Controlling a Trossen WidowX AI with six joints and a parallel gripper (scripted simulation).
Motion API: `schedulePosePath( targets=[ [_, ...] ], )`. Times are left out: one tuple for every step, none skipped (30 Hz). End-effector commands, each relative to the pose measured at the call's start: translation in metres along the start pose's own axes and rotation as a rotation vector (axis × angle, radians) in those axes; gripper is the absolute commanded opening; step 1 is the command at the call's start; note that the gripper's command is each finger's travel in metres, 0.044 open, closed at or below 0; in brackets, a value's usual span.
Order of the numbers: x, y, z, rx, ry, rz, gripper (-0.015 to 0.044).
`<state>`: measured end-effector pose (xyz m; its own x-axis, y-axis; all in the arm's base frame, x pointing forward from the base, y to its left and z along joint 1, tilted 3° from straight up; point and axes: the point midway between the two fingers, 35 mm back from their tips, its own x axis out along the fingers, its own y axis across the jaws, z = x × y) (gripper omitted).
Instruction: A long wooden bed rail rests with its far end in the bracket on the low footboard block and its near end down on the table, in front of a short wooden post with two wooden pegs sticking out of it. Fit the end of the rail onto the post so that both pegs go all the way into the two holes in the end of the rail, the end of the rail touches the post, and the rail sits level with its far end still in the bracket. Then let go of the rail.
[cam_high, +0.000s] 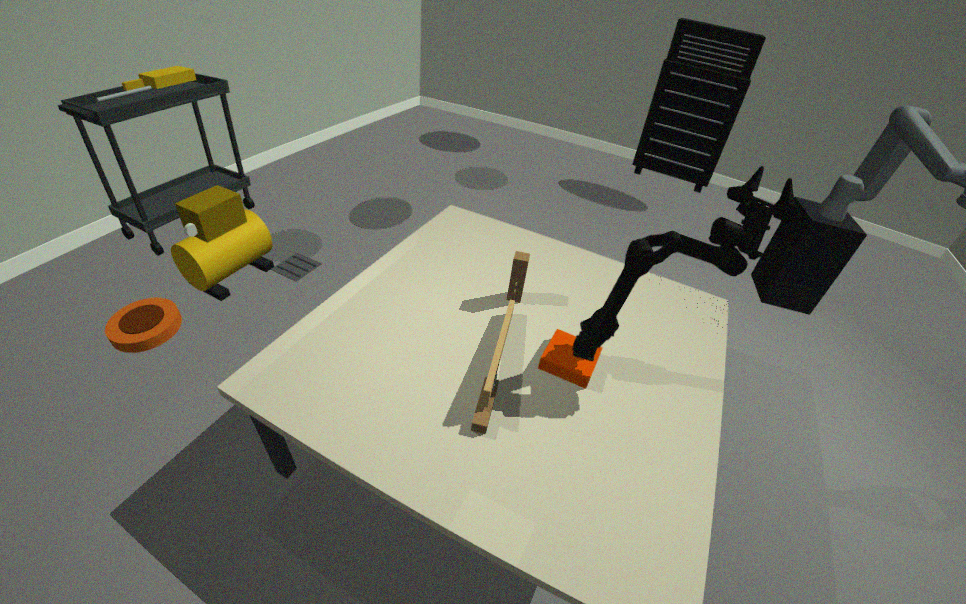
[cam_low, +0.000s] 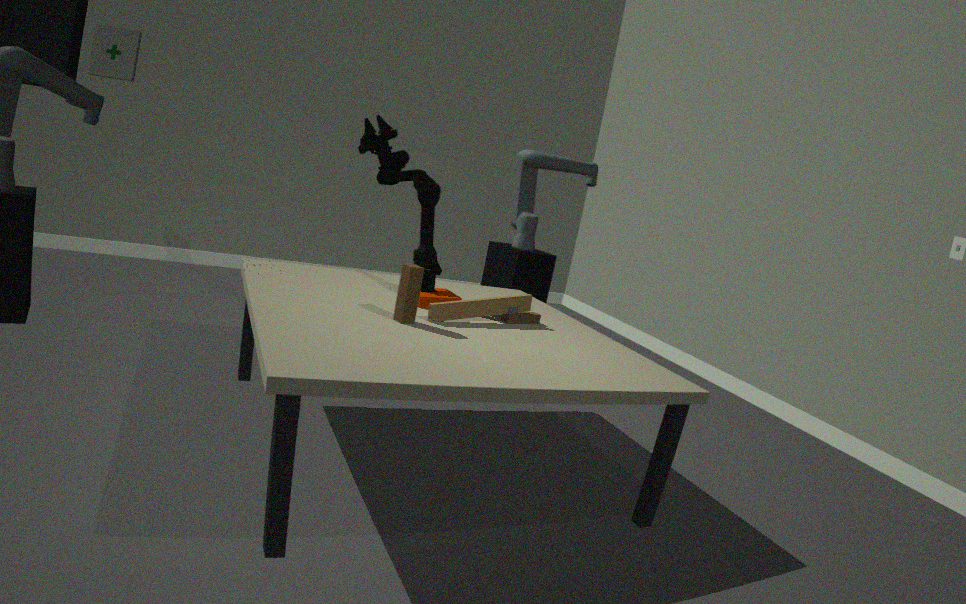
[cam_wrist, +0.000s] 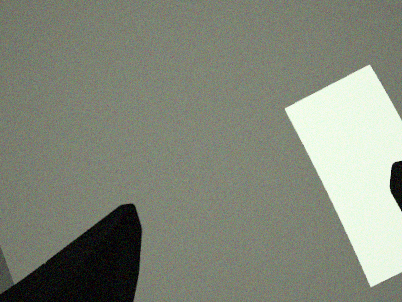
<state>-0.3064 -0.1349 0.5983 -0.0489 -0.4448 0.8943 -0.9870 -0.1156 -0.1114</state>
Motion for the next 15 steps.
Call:
schedulePosePath(
  targets=[
    [0.001,-0.001,0.000,0.002,0.003,-0.002,0.0426],
    [0.004,-0.005,0.000,0.009,0.010,-0.009,0.0440],
    [0.008,-0.012,0.001,0.020,0.023,-0.019,0.0440],
    [0.013,-0.019,0.002,0.037,0.036,-0.029,0.0440],
    [0.017,-0.023,0.005,0.061,0.045,-0.032,0.0440],
    [0.020,-0.025,0.010,0.089,0.049,-0.031,0.0440],
    [0.023,-0.024,0.016,0.121,0.047,-0.022,0.0440],
    [0.025,-0.024,0.023,0.154,0.045,-0.013,0.0440],
    [0.027,-0.023,0.030,0.186,0.042,-0.004,0.0440],
    [0.030,-0.023,0.036,0.219,0.039,0.005,0.0440],
    [0.032,-0.022,0.043,0.251,0.035,0.015,0.0440],
    [0.034,-0.022,0.051,0.283,0.031,0.024,0.0440],
    [0.036,-0.022,0.058,0.315,0.027,0.033,0.0440],
    [0.038,-0.023,0.065,0.347,0.022,0.043,0.0440],
    [0.040,-0.023,0.073,0.378,0.017,0.052,0.0440]
  ],
)
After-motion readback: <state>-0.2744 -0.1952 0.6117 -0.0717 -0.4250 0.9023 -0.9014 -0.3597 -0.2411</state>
